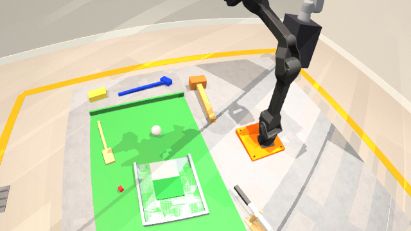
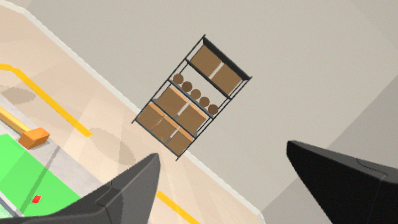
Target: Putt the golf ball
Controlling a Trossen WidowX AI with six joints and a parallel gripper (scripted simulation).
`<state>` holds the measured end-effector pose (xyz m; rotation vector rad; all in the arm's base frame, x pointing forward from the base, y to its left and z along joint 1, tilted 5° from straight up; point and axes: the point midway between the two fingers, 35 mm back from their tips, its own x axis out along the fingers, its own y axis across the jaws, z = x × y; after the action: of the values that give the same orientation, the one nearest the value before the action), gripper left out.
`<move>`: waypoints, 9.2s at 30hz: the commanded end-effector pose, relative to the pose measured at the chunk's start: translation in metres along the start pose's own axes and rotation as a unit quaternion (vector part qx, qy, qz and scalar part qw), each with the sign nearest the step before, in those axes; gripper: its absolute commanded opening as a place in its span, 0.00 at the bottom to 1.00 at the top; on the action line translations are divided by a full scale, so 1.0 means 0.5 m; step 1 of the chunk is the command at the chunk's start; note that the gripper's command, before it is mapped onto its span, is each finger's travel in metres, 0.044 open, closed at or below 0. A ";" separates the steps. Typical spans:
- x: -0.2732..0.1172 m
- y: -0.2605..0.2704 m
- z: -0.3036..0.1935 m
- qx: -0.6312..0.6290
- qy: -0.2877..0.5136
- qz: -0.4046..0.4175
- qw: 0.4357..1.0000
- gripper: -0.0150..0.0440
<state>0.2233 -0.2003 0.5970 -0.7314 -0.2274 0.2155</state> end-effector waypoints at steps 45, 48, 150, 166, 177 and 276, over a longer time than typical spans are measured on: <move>0.331 1.020 -0.104 0.071 0.149 0.496 0.853 1.00; 0.258 1.098 -0.104 0.012 0.163 0.563 0.811 1.00; 0.072 1.169 -0.106 -0.151 0.196 0.703 0.667 0.25; 0.139 1.061 -0.223 -0.062 0.325 0.630 0.703 0.25; 0.154 0.979 -0.312 -0.007 0.406 0.570 0.714 0.25; -0.124 0.669 -0.749 0.331 0.699 0.217 0.595 0.25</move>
<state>0.2297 -0.2115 0.0904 -0.0076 1.5283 0.1129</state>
